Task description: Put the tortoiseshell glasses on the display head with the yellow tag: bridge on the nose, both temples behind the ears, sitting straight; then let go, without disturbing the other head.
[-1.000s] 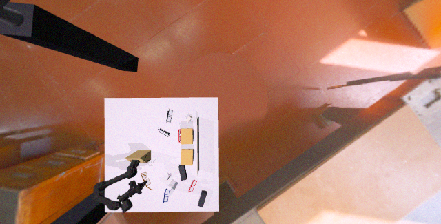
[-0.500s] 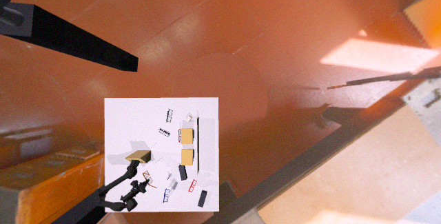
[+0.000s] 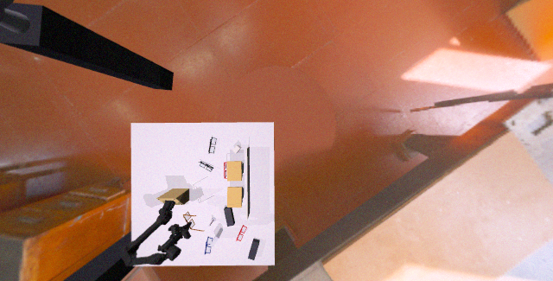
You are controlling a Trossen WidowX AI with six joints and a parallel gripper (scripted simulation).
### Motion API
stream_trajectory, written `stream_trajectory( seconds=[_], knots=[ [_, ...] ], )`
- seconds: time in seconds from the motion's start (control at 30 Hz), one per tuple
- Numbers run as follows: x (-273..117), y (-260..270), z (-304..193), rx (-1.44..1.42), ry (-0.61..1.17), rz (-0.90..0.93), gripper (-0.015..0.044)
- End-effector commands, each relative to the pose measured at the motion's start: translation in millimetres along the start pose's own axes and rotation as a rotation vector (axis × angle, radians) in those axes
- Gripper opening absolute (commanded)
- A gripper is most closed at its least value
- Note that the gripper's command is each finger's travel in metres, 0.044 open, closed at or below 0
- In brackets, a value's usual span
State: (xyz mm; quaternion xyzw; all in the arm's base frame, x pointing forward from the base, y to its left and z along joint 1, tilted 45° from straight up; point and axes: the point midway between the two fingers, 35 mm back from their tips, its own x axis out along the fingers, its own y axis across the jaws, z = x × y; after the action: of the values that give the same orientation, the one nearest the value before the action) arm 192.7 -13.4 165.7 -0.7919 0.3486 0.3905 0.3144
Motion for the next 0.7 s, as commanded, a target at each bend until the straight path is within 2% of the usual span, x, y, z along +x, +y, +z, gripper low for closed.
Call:
stream_trajectory(
  seconds=[0.0,0.67],
  knots=[
    [6.1,-7.9,0.7,0.025,0.001,0.035,0.0],
    [45.5,-36.7,20.7,0.133,0.036,0.223,0.0]
  ],
)
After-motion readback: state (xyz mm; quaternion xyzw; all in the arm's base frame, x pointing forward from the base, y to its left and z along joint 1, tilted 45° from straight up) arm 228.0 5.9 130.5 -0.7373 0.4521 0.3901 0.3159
